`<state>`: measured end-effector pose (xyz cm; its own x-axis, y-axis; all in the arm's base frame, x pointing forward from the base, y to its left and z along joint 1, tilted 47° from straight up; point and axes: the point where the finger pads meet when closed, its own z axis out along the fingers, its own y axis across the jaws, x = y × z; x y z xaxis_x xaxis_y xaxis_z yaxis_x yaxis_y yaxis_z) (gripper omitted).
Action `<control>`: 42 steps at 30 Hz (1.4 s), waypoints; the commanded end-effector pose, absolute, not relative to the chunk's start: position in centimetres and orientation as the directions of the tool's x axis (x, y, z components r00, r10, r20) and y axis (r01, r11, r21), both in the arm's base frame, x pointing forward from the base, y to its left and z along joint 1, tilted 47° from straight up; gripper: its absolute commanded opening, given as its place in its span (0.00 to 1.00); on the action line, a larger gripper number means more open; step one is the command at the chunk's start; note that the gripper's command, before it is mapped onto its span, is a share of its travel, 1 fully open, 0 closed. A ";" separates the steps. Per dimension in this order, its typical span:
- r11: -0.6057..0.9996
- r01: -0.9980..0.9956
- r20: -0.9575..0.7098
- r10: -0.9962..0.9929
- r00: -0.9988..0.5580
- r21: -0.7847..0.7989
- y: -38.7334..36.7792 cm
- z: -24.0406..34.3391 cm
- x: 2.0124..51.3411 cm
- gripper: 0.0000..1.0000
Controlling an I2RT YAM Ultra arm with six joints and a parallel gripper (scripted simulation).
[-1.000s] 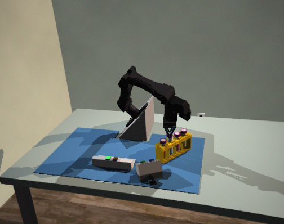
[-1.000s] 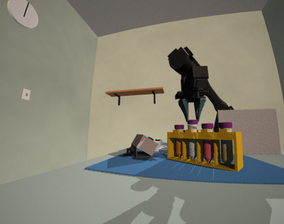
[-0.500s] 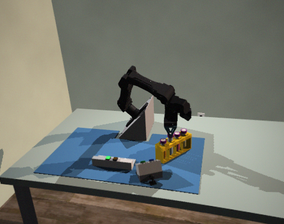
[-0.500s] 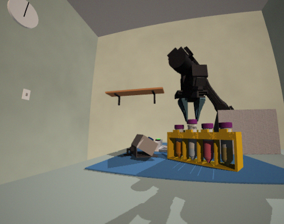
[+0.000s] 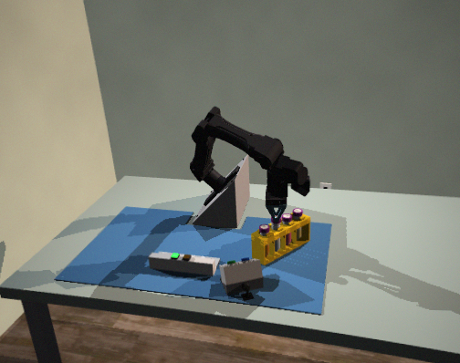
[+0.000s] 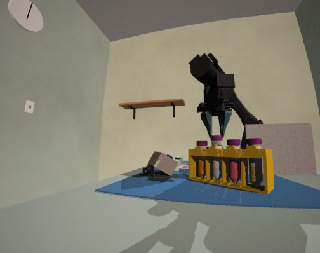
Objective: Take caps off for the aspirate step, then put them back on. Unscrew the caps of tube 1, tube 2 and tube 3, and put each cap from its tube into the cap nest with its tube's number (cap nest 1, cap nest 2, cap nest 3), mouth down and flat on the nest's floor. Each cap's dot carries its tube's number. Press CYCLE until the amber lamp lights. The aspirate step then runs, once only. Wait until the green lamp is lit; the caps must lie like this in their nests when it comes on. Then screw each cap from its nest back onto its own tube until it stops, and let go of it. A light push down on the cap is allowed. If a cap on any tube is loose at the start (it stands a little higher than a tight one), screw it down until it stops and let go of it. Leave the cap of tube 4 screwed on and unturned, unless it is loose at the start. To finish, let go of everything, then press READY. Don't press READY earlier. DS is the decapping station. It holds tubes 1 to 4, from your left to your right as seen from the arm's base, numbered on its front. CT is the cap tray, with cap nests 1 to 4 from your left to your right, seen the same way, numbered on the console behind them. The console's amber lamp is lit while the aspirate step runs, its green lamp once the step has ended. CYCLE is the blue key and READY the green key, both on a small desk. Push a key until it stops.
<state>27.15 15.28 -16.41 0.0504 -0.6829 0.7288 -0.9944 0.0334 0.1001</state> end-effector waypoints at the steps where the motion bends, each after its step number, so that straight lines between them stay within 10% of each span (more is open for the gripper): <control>1: 0.024 -0.996 0.720 -0.692 0.048 0.088 15.9 -16.0 27.4 0.00; 42: 0.024 -0.996 0.720 -0.692 0.048 0.088 15.5 -16.2 27.5 0.00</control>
<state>27.15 14.86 -16.56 0.0558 -0.6796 0.7315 -0.9940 0.0308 0.1045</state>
